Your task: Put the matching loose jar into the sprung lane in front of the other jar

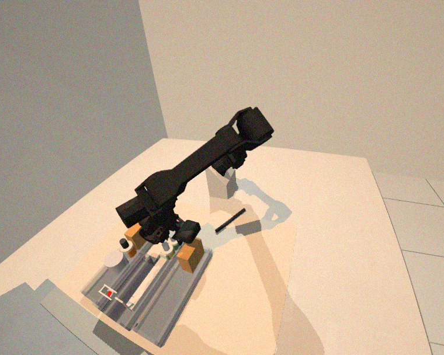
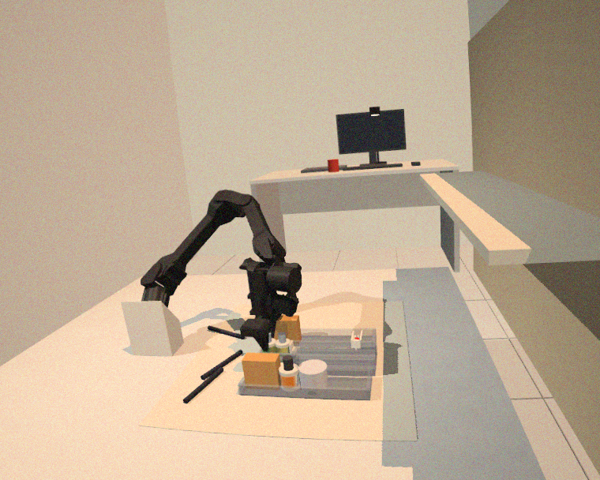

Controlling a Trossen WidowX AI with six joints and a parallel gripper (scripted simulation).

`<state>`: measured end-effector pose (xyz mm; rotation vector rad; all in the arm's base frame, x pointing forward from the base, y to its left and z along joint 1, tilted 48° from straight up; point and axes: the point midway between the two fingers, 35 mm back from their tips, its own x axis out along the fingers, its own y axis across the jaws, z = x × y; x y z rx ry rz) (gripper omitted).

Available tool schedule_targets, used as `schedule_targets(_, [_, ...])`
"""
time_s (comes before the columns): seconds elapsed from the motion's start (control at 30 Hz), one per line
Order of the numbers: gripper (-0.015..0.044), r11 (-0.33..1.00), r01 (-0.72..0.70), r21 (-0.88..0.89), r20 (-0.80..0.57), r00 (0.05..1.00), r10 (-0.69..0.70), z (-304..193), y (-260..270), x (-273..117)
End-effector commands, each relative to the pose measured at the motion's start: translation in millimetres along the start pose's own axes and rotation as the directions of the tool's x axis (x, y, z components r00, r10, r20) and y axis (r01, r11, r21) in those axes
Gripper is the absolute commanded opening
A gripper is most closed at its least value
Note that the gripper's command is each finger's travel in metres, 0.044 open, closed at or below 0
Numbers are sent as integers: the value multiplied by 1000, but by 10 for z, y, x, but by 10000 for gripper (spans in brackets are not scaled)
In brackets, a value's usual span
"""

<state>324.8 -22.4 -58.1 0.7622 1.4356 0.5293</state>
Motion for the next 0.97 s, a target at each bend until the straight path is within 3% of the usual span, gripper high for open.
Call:
schedule_targets(0.0, [276,1000,0,-6,1,1000,0,2,0,-1])
schedule_targets(0.53, [276,1000,1,-6,2,1000,-1,-16,-4,-203])
schedule_targets(0.93, [276,1000,2,-4,0,1000,-2,-390,-25,-216])
